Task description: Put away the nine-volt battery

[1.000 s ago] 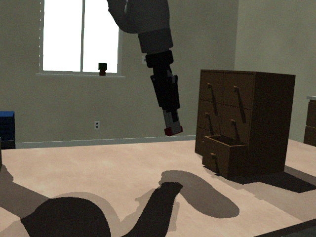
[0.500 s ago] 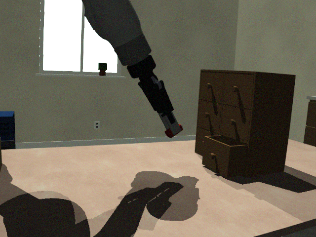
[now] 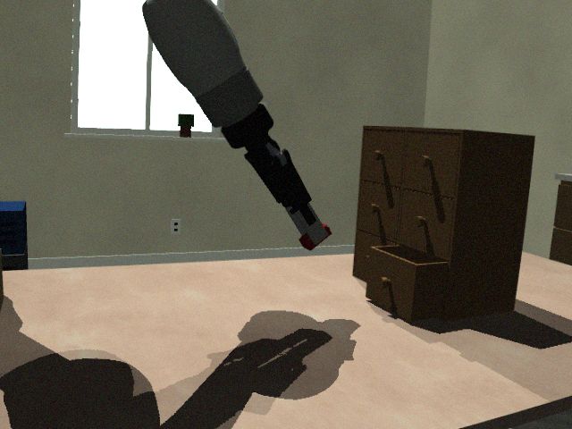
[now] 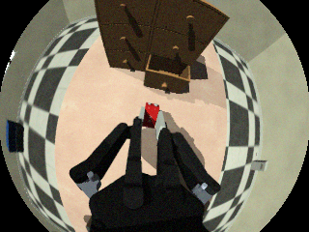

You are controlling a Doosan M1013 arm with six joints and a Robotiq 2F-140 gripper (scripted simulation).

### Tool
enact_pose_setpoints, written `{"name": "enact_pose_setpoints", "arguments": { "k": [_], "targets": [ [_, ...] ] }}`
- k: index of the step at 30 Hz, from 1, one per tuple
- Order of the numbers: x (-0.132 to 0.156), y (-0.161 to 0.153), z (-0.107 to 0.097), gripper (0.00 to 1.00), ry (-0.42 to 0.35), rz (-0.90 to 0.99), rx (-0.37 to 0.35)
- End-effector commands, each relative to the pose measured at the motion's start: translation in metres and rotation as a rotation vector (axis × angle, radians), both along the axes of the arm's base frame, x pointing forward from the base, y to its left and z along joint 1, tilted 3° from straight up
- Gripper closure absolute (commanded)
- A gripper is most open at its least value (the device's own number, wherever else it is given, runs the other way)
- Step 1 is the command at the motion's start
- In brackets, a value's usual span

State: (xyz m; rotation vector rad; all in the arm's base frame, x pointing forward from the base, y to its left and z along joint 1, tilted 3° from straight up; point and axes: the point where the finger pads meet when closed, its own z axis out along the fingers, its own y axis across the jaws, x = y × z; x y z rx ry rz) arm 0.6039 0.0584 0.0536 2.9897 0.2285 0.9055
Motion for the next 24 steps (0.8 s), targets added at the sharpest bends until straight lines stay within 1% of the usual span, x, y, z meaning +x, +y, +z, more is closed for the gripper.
{"name": "enact_pose_setpoints", "arguments": {
  "k": [1,24],
  "targets": [
    [-0.0043,0.0007,-0.0012,0.86,-0.012,0.016,0.027],
    [-0.0058,-0.0004,-0.0023,0.86,-0.058,0.016,0.031]
  ]
}}
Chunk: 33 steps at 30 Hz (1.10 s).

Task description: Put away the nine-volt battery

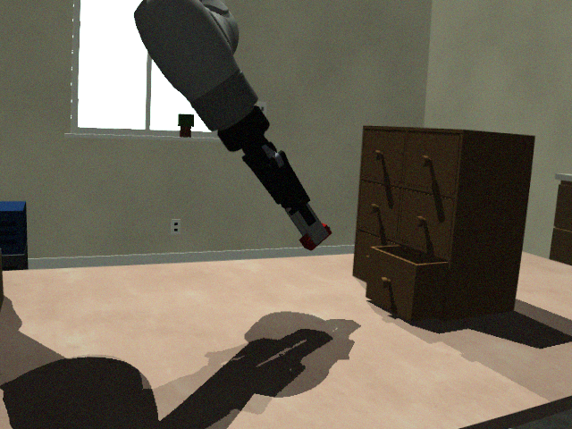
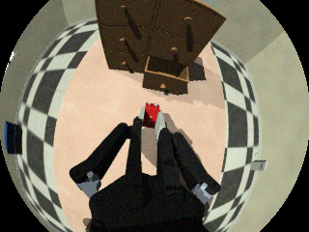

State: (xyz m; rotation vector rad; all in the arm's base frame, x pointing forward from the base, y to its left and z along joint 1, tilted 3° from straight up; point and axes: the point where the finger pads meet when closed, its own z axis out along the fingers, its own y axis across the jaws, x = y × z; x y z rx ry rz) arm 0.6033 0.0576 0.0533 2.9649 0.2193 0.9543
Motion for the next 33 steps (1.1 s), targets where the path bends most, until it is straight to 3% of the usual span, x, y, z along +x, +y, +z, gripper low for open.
{"name": "enact_pose_setpoints", "arguments": {
  "k": [1,13,26,33],
  "targets": [
    [-0.0055,0.0009,-0.0022,0.86,-0.027,0.025,0.038],
    [-0.0055,-0.0007,-0.0023,0.86,-0.075,0.024,0.041],
    [-0.0098,-0.0022,-0.0051,0.86,-0.308,0.034,0.071],
    [-0.0111,-0.0024,-0.0062,0.86,-0.380,0.038,0.081]
  ]
}}
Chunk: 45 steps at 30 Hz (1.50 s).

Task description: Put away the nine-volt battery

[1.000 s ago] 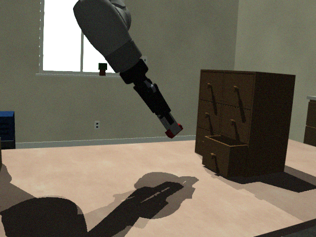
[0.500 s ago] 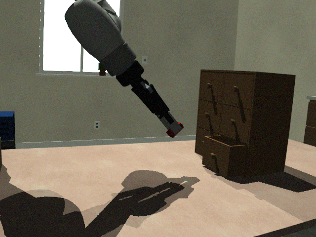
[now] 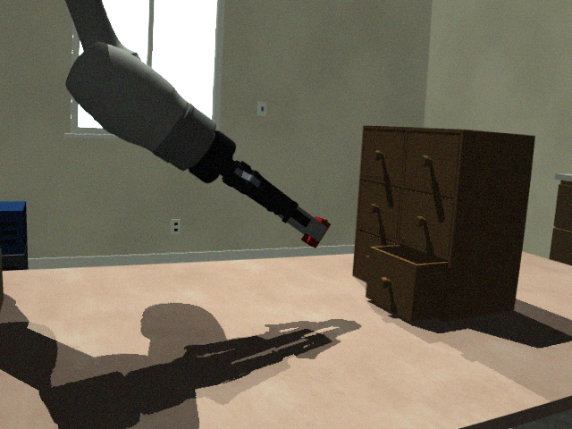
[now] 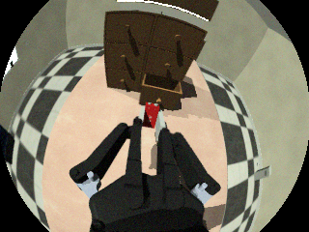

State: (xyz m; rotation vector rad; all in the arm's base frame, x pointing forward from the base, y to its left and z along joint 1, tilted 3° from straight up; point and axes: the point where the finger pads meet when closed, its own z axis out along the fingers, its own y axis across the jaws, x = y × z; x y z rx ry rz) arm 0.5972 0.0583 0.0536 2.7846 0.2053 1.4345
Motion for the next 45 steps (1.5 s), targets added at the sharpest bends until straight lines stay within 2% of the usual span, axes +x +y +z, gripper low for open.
{"name": "enact_pose_setpoints", "arguments": {
  "k": [1,10,21,45],
  "targets": [
    [-0.0052,-0.0032,-0.0066,0.86,-0.068,0.036,0.038],
    [-0.0069,-0.0035,-0.0078,0.86,-0.156,0.040,0.050],
    [-0.0078,-0.0036,-0.0084,0.86,-0.204,0.042,0.056],
    [-0.0079,-0.0037,-0.0086,0.86,-0.224,0.043,0.058]
  ]
}}
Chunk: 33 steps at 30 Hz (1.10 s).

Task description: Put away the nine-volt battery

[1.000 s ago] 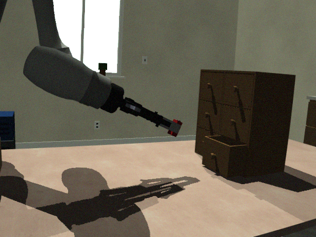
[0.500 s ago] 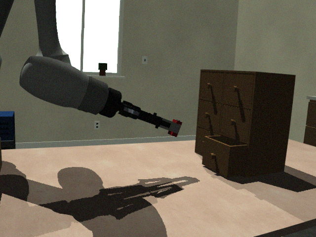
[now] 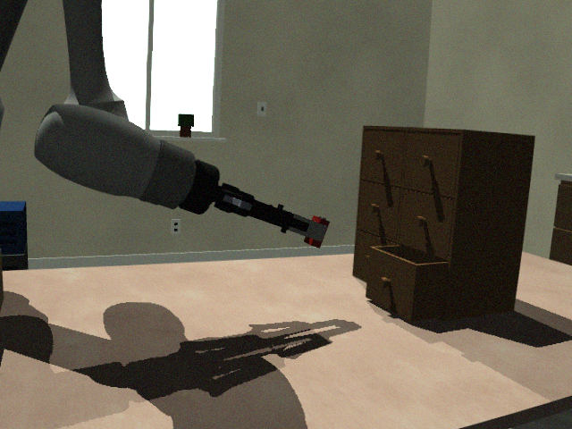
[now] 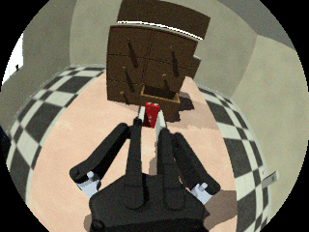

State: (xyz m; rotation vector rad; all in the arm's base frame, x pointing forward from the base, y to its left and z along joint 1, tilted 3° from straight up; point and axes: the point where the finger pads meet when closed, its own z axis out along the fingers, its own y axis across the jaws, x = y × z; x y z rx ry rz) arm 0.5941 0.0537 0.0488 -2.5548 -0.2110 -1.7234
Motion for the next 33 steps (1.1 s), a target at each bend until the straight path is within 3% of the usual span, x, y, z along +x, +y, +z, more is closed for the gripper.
{"name": "enact_pose_setpoints", "arguments": {
  "k": [1,18,33],
  "targets": [
    [-0.005,0.001,-0.004,0.86,0.007,0.004,-0.002],
    [0.013,0.004,-0.005,0.86,0.007,0.004,-0.002],
    [0.063,0.011,-0.007,0.86,0.007,0.004,-0.002]
  ]
}}
